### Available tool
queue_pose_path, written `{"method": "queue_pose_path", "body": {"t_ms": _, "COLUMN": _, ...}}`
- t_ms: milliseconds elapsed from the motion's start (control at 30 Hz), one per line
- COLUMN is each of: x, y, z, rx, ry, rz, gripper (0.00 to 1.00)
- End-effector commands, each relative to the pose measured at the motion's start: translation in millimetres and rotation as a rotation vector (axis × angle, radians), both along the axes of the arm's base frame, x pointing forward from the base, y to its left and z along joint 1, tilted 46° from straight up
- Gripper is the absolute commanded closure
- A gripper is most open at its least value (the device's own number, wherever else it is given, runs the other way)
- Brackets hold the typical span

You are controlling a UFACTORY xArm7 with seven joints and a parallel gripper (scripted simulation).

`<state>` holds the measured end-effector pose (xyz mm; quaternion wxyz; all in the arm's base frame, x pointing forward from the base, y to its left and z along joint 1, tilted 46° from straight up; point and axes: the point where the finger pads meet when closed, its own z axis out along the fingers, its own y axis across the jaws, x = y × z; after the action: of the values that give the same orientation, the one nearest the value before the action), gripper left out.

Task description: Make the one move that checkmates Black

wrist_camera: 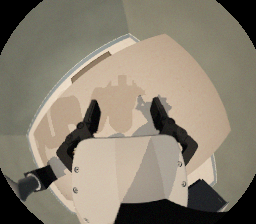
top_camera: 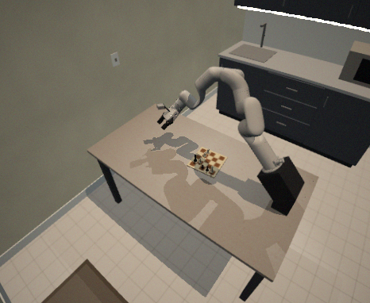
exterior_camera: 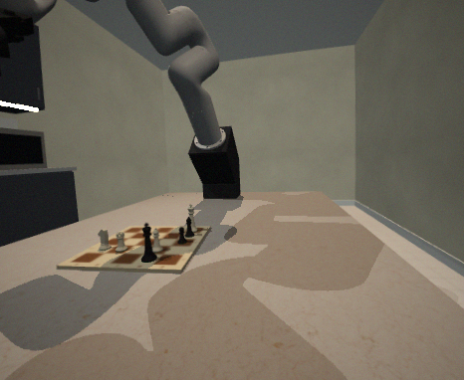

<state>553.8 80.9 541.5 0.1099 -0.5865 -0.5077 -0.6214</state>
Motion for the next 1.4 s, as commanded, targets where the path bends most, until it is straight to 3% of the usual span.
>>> {"method": "queue_pose_path", "body": {"t_ms": 0, "x": -11, "y": 56, "z": -23, "rx": -0.235, "ry": -0.047, "rz": 0.143, "gripper": 0.0}}
{"method": "queue_pose_path", "body": {"t_ms": 67, "x": -11, "y": 56, "z": -23, "rx": -0.263, "ry": -0.052, "rz": 0.16, "gripper": 0.0}}
{"method": "queue_pose_path", "body": {"t_ms": 100, "x": -17, "y": 76, "z": -38, "rx": -0.34, "ry": -0.064, "rz": 0.214, "gripper": 0.0}}
{"method": "queue_pose_path", "body": {"t_ms": 167, "x": -17, "y": 76, "z": -38, "rx": -0.364, "ry": -0.068, "rz": 0.23, "gripper": 0.0}}
{"method": "queue_pose_path", "body": {"t_ms": 200, "x": -24, "y": 96, "z": -56, "rx": -0.446, "ry": -0.079, "rz": 0.29, "gripper": 0.0}}
{"method": "queue_pose_path", "body": {"t_ms": 267, "x": -24, "y": 96, "z": -56, "rx": -0.471, "ry": -0.083, "rz": 0.306, "gripper": 0.0}}
{"method": "queue_pose_path", "body": {"t_ms": 300, "x": -32, "y": 114, "z": -77, "rx": -0.548, "ry": -0.091, "rz": 0.366, "gripper": 0.0}}
{"method": "queue_pose_path", "body": {"t_ms": 367, "x": -32, "y": 114, "z": -77, "rx": -0.581, "ry": -0.095, "rz": 0.39, "gripper": 0.0}}
{"method": "queue_pose_path", "body": {"t_ms": 400, "x": -41, "y": 130, "z": -99, "rx": -0.649, "ry": -0.1, "rz": 0.446, "gripper": 0.0}}
{"method": "queue_pose_path", "body": {"t_ms": 467, "x": -41, "y": 130, "z": -99, "rx": -0.649, "ry": -0.1, "rz": 0.446, "gripper": 0.0}}
{"method": "queue_pose_path", "body": {"t_ms": 500, "x": -50, "y": 143, "z": -124, "rx": -0.749, "ry": -0.107, "rz": 0.529, "gripper": 0.0}}
{"method": "queue_pose_path", "body": {"t_ms": 567, "x": -50, "y": 143, "z": -124, "rx": -0.809, "ry": -0.11, "rz": 0.577, "gripper": 0.0}}
{"method": "queue_pose_path", "body": {"t_ms": 600, "x": -60, "y": 154, "z": -150, "rx": -0.838, "ry": -0.109, "rz": 0.609, "gripper": 0.0}}
{"method": "queue_pose_path", "body": {"t_ms": 667, "x": -60, "y": 154, "z": -150, "rx": -0.91, "ry": -0.111, "rz": 0.668, "gripper": 0.0}}
{"method": "queue_pose_path", "body": {"t_ms": 700, "x": -71, "y": 161, "z": -176, "rx": -0.941, "ry": -0.109, "rz": 0.702, "gripper": 0.0}}
{"method": "queue_pose_path", "body": {"t_ms": 800, "x": -71, "y": 161, "z": -176, "rx": -1.041, "ry": -0.108, "rz": 0.792, "gripper": 0.0}}
{"method": "queue_pose_path", "body": {"t_ms": 900, "x": -71, "y": 161, "z": -176, "rx": -1.041, "ry": -0.108, "rz": 0.792, "gripper": 0.0}}
{"method": "queue_pose_path", "body": {"t_ms": 933, "x": -81, "y": 164, "z": -201, "rx": -1.154, "ry": -0.1, "rz": 0.906, "gripper": 0.0}}
{"method": "queue_pose_path", "body": {"t_ms": 1367, "x": -81, "y": 164, "z": -201, "rx": -1.154, "ry": -0.1, "rz": 0.906, "gripper": 0.0}}
